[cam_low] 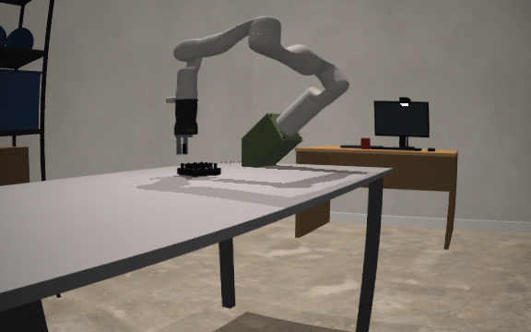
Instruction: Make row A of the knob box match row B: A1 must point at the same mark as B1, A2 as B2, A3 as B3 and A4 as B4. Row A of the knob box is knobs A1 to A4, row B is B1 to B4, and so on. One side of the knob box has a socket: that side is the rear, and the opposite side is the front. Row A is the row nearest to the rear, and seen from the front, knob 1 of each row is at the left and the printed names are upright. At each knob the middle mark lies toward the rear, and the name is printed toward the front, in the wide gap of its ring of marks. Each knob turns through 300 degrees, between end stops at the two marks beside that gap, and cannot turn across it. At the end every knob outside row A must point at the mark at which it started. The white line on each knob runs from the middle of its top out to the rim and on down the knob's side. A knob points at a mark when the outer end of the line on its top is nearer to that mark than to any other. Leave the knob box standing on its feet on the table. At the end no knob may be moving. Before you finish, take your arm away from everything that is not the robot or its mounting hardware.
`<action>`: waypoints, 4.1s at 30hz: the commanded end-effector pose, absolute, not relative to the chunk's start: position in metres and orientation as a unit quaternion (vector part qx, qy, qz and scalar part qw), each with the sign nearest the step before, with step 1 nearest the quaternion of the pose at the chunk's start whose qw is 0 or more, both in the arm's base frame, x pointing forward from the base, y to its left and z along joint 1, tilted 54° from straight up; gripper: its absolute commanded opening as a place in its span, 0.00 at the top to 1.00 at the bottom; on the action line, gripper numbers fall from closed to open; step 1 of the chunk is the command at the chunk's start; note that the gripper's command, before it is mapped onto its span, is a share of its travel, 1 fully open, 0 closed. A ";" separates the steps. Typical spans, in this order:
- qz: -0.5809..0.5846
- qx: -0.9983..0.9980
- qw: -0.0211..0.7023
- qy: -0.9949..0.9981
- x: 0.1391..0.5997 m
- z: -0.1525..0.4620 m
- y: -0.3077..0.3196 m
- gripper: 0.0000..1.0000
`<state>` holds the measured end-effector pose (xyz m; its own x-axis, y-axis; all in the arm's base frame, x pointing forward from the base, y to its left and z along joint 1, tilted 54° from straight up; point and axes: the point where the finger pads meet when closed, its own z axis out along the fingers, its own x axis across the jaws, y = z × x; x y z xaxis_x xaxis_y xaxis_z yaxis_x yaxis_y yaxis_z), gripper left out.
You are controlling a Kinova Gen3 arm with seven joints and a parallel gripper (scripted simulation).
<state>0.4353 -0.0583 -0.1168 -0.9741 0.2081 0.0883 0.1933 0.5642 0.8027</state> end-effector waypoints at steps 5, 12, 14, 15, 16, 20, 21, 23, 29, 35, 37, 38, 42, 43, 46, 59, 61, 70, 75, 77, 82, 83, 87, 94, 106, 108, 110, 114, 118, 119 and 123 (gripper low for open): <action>0.452 0.114 0.009 0.884 0.435 -0.115 -0.061 0.00; 0.452 0.114 0.009 0.884 0.433 -0.105 -0.075 0.00; 0.452 0.114 0.009 0.885 0.432 -0.098 -0.085 0.00; 0.452 0.114 0.009 0.885 0.431 -0.094 -0.090 0.00; 0.452 0.114 0.009 0.885 0.430 -0.090 -0.095 0.00; 0.452 0.114 0.009 0.885 0.427 -0.073 -0.118 0.00; 0.452 0.114 0.009 0.885 0.426 -0.069 -0.123 0.00; 0.452 0.114 0.009 0.885 0.425 -0.062 -0.133 0.00; 0.452 0.114 0.009 0.885 0.423 -0.053 -0.146 0.00; 0.452 0.114 0.009 0.885 0.422 -0.049 -0.151 0.00; 0.452 0.114 0.009 0.885 0.422 -0.049 -0.151 0.00; 0.452 0.114 0.009 0.885 0.422 -0.049 -0.151 0.00; 0.452 0.114 0.009 0.885 0.422 -0.049 -0.151 0.00; 0.452 0.114 0.009 0.885 0.422 -0.049 -0.151 0.00; 0.452 0.114 0.009 0.885 0.422 -0.049 -0.151 0.00; 0.452 0.114 0.009 0.885 0.422 -0.049 -0.151 0.00; 0.452 0.114 0.009 0.885 0.422 -0.049 -0.151 0.00; 0.452 0.114 0.009 0.885 0.422 -0.049 -0.151 0.00; 0.452 0.114 0.009 0.885 0.422 -0.049 -0.151 0.00; 0.452 0.114 0.009 0.885 0.422 -0.049 -0.151 0.00; 0.452 0.114 0.009 0.885 0.422 -0.049 -0.151 0.00; 0.452 0.114 0.009 0.885 0.422 -0.049 -0.151 0.00; 0.452 0.114 0.009 0.885 0.422 -0.049 -0.151 0.00; 0.452 0.114 0.009 0.885 0.422 -0.049 -0.151 0.00; 0.452 0.114 0.009 0.885 0.422 -0.049 -0.151 0.00; 0.452 0.114 0.009 0.885 0.422 -0.049 -0.151 0.00; 0.452 0.114 0.009 0.885 0.422 -0.049 -0.151 0.00; 0.452 0.114 0.009 0.885 0.422 -0.049 -0.151 0.00; 0.452 0.114 0.009 0.885 0.422 -0.049 -0.151 0.00; 0.452 0.114 0.009 0.885 0.422 -0.049 -0.151 0.00; 0.452 0.114 0.009 0.885 0.422 -0.049 -0.151 0.00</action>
